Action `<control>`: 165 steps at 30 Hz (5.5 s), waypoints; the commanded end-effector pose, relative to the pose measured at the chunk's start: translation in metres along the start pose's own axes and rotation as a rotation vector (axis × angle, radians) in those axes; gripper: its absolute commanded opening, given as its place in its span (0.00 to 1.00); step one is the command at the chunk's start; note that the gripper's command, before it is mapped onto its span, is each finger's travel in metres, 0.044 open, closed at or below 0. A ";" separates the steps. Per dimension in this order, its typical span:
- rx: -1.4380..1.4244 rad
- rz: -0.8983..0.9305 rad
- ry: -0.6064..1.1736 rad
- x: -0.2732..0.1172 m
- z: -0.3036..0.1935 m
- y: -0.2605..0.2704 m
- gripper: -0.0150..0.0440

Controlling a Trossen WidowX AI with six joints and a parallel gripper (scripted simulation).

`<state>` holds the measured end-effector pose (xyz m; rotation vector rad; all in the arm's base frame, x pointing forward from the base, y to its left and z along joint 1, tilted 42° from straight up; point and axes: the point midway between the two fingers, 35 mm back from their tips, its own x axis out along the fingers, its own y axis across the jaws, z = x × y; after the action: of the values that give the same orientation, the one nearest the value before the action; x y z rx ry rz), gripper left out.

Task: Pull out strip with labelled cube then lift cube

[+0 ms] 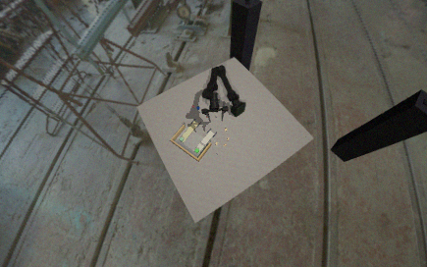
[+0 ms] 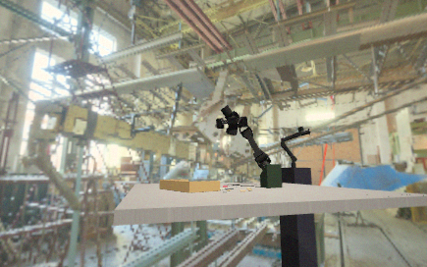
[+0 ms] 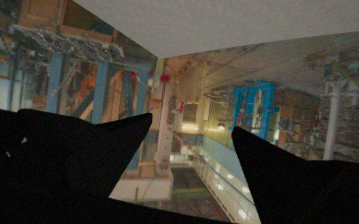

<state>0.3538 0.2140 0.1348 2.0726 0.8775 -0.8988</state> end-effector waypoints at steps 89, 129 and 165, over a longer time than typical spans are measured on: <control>-2.090 -1.411 -0.573 -0.054 0.296 0.204 0.25; -2.090 -1.412 -0.574 -0.036 0.347 0.211 0.25; -2.089 -1.414 -0.576 -0.031 0.363 0.212 0.25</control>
<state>0.3883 -0.1955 0.0443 -0.7055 1.6341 -0.4411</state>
